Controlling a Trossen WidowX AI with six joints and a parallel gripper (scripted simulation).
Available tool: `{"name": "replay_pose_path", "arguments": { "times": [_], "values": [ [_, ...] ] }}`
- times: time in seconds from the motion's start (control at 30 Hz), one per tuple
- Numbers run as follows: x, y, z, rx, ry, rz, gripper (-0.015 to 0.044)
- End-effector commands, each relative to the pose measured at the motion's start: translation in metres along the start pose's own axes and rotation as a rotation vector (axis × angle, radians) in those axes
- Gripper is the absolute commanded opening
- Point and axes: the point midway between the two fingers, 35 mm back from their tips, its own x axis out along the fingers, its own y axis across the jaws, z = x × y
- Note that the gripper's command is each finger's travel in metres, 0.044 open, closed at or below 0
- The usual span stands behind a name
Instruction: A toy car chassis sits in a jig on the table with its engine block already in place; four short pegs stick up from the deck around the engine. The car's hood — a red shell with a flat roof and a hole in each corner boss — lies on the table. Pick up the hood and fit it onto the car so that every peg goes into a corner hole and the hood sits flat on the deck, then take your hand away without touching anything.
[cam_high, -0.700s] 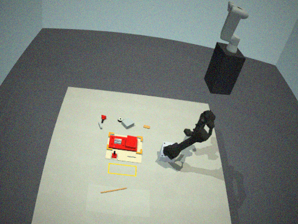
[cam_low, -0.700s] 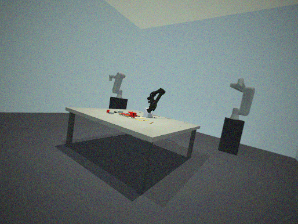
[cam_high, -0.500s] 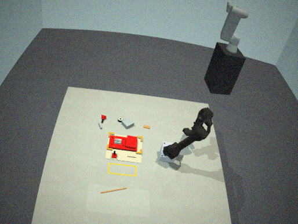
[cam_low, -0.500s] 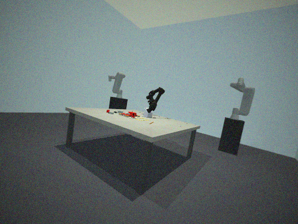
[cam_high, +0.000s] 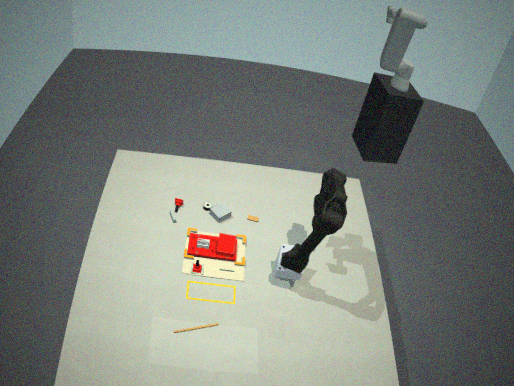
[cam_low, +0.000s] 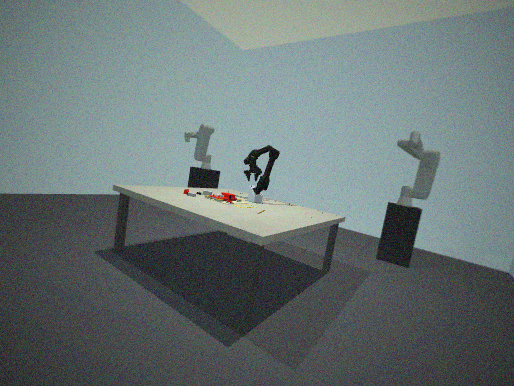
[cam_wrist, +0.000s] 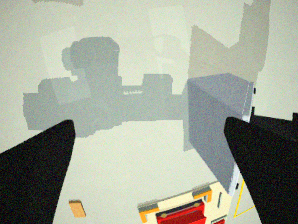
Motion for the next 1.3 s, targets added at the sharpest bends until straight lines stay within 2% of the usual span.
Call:
{"name": "replay_pose_path", "arguments": {
  "times": [0.0,0.6,0.9,1.27],
  "values": [
    [-0.009,0.006,-0.034,-0.421,-0.012,0.045,0.0440],
    [-0.021,-0.002,-0.164,-2.052,-0.208,0.105,0.0440],
    [-0.008,-0.022,-0.225,-2.876,-0.305,0.058,0.0440],
    [0.015,-0.054,-0.280,-3.716,-0.393,-0.044,0.0440]
  ]
}}
